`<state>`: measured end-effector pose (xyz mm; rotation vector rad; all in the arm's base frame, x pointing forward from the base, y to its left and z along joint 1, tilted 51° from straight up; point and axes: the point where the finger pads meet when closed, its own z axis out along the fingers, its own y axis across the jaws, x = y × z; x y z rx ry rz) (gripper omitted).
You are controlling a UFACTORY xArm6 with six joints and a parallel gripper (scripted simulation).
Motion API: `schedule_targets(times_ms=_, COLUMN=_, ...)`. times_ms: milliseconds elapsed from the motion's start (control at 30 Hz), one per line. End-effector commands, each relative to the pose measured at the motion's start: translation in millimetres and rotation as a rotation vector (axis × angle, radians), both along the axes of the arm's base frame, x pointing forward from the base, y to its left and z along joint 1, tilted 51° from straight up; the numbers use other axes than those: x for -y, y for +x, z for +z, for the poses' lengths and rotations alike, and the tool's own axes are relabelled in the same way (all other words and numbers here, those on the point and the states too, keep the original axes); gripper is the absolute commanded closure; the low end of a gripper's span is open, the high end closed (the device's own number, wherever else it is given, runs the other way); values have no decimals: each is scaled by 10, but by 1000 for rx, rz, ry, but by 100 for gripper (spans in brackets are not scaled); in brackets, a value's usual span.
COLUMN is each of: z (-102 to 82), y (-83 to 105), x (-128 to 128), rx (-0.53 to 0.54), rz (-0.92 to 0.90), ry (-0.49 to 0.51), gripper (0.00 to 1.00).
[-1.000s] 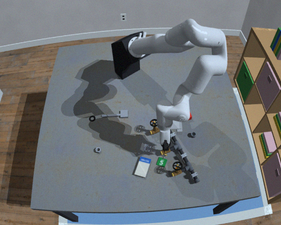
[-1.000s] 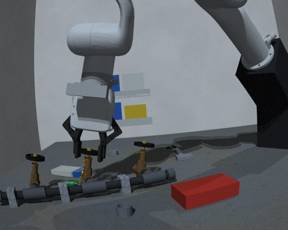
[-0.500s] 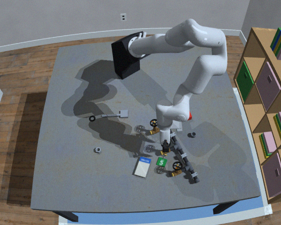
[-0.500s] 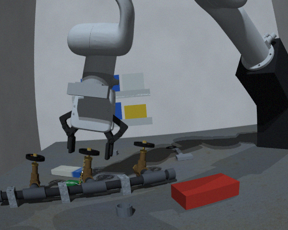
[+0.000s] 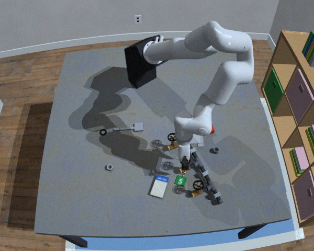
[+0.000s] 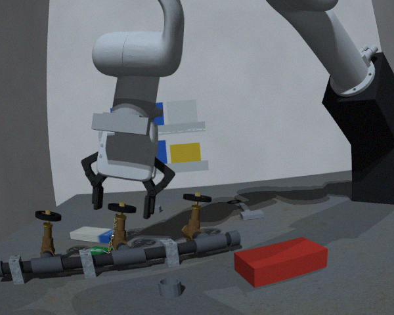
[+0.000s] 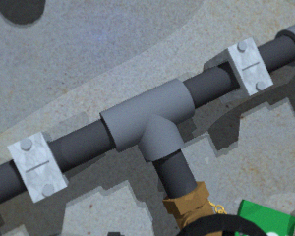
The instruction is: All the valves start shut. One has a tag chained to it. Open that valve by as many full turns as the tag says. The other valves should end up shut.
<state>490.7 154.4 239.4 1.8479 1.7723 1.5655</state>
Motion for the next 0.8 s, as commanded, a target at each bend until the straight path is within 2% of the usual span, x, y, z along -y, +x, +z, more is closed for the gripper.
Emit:
schedule_targets(times_ms=0, z=9, y=3, x=2, rx=-1, rz=-3, ry=4, gripper=0)
schedule_targets(times_ms=200, z=9, y=3, x=2, rx=-21, rz=-20, ry=32, gripper=0)
schedule_targets(times_ms=333, z=9, y=3, x=2, rx=-68, rz=-60, ry=96, gripper=0)
schedule_targets(times_ms=500, z=9, y=3, x=2, rx=-173, rz=-149, ry=239, gripper=0)
schedule_targets(times_ms=700, z=9, y=3, x=2, rx=-344, rz=-297, ry=477, gripper=0)
schedule_targets(times_ms=767, z=9, y=3, x=2, rx=-344, rz=-297, ry=477, gripper=0)
